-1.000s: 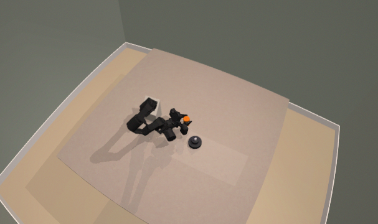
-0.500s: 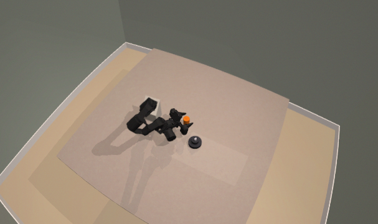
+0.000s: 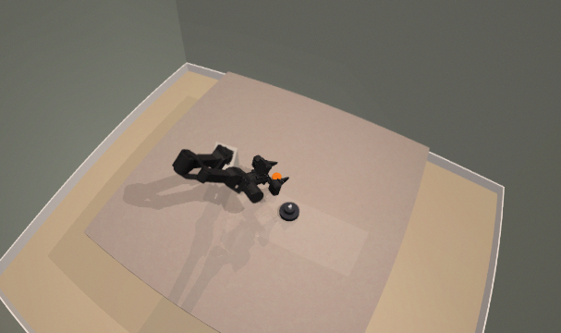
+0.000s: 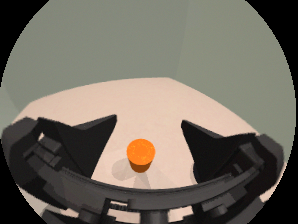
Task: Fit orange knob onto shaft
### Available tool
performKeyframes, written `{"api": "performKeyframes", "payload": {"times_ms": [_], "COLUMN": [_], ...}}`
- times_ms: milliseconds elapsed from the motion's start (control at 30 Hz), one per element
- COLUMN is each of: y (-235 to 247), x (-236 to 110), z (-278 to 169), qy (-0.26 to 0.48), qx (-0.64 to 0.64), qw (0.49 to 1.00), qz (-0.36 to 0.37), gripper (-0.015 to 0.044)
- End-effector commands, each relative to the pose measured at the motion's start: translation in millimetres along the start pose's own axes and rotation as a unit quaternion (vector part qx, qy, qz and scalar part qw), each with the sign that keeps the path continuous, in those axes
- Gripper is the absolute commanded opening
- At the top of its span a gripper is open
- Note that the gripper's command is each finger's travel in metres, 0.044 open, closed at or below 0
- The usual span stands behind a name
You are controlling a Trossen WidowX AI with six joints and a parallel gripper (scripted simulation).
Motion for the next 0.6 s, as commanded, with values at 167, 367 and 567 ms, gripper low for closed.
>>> {"api": "performKeyframes", "payload": {"times_ms": [167,367,567], "y": [2.4,8.8,12.6], "x": [-9.5,10.7,18.7], "z": [29.9,31.0,46.3], "qy": [-0.003,0.134,0.361], "qx": [0.006,0.111,0.134], "qw": [1.000,0.976,0.899], "qz": [-0.002,0.135,0.207], "gripper": [0.0440,0.0440,0.0440]}}
Point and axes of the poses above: the point midway between the two fingers, 35 mm back from their tips, its own x axis out along the fingers, its own y axis across the jaws, z = x × y, the point moved 3 cm from there along -x, back along the fingers, and after that the axes turned 10 degrees about -x, right-handed, at the moved point
